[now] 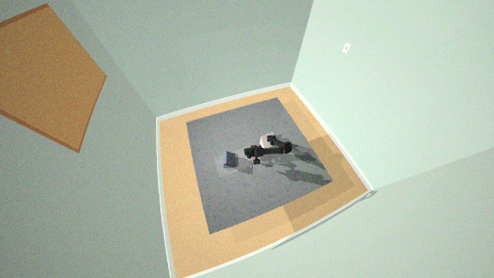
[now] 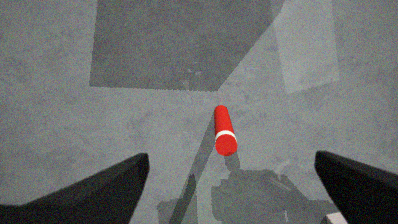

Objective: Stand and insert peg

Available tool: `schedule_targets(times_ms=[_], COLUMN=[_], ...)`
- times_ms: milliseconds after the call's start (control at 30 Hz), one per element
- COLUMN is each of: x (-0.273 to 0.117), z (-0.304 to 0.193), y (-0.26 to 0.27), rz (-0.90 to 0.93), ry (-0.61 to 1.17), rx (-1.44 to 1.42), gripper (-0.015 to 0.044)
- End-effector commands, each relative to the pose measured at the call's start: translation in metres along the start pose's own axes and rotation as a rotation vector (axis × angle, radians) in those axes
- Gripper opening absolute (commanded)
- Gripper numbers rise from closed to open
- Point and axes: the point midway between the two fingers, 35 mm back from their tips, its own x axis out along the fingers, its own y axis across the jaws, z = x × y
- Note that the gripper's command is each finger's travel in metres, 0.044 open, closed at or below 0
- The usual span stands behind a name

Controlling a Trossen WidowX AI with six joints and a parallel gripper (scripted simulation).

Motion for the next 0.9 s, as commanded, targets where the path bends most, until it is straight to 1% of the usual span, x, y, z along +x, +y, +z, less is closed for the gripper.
schedule_targets(times_ms=[0, 867], x=[0.006, 0.048], z=[0.0, 0.0], y=[0.0, 0.0], rz=[0.003, 0.004], ry=[0.002, 0.002], rx=[0.001, 0.0], gripper=[0.044, 0.044])
